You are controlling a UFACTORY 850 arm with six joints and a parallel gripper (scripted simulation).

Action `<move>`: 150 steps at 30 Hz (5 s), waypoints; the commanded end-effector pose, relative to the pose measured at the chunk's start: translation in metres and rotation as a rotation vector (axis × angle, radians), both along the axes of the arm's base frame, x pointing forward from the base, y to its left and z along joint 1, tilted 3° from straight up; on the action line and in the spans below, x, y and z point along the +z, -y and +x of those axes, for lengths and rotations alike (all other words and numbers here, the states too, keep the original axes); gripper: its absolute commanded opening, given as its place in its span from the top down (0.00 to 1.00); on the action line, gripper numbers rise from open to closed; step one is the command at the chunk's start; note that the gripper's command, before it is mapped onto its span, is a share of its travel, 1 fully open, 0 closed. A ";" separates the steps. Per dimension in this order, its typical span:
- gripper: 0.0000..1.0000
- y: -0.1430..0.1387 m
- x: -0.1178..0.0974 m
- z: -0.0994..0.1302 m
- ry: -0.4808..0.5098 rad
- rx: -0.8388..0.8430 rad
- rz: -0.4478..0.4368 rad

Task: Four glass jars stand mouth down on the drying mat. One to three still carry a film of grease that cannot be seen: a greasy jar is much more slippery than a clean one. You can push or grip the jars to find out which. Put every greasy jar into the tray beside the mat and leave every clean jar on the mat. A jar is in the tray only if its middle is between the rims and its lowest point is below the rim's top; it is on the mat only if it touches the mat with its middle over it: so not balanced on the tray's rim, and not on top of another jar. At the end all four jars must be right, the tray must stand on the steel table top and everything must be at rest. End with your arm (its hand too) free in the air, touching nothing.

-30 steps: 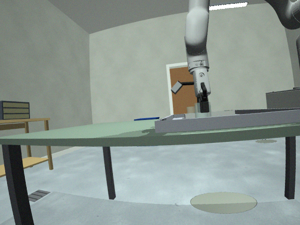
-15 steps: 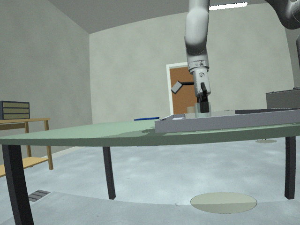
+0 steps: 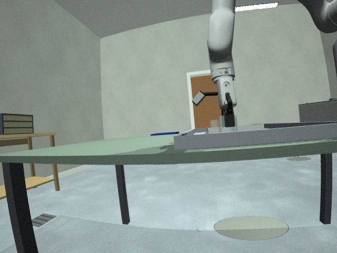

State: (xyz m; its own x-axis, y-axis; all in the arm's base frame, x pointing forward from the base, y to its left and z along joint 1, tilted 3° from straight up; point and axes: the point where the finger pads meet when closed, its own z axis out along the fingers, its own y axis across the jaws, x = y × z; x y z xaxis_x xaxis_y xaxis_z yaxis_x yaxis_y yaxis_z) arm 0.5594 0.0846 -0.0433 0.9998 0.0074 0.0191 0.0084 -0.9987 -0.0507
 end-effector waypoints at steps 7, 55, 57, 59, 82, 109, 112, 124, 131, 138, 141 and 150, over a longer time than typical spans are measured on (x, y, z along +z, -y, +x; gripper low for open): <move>0.25 0.000 0.001 0.001 0.002 0.000 0.000; 0.31 0.000 0.001 0.001 0.002 0.000 0.000; 0.31 0.000 0.001 0.001 0.002 0.000 0.000; 0.34 0.000 0.001 0.001 0.002 0.000 0.000; 1.00 0.000 0.001 0.001 0.002 0.000 0.000; 1.00 0.002 0.051 0.000 0.002 0.000 0.000; 1.00 0.003 0.054 0.000 0.002 0.000 0.000; 1.00 0.004 0.086 -0.001 0.002 0.000 0.000; 1.00 0.005 0.099 -0.001 0.002 0.000 0.000; 1.00 0.006 0.118 -0.001 0.002 0.000 0.000; 1.00 0.006 0.126 -0.002 0.002 0.000 0.000; 1.00 0.019 0.133 -0.007 0.002 0.000 0.000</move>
